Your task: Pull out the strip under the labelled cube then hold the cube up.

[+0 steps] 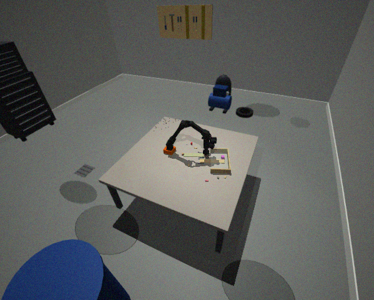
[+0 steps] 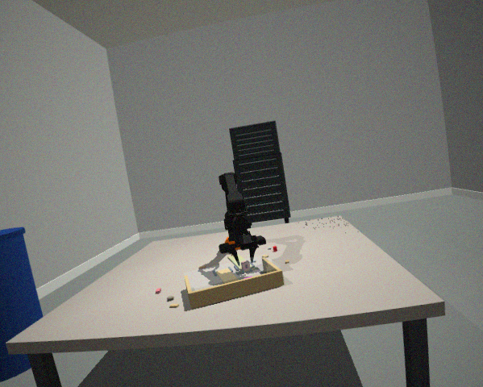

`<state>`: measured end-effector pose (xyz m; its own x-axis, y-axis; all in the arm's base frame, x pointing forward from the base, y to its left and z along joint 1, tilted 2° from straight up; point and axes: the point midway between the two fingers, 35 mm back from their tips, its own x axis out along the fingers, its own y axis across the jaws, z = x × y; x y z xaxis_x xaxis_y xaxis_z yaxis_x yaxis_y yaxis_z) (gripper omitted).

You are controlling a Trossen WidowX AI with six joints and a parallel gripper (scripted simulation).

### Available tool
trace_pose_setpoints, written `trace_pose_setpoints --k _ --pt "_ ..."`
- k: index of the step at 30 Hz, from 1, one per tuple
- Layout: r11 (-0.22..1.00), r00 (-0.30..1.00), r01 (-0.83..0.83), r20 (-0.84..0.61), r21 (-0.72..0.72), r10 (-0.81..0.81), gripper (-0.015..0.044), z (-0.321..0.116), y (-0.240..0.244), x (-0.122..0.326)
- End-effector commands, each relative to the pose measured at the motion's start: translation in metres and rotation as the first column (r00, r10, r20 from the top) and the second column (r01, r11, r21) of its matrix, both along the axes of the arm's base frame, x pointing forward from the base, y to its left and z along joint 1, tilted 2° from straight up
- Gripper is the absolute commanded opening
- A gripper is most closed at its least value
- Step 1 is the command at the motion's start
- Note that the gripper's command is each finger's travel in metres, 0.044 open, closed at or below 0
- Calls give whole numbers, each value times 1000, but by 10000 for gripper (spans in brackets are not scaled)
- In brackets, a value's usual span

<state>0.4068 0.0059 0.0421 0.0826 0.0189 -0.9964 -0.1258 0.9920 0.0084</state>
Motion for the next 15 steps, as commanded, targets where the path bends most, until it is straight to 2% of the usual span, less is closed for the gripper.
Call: trace_pose_setpoints --k 1,12,15 --pt "1000 1000 4 -9 -4 -4 250 -10 0 -2" --pt "1000 1000 4 -9 -4 -4 250 -16 0 -2" --pt "1000 1000 0 -4 0 0 171 -13 0 -1"
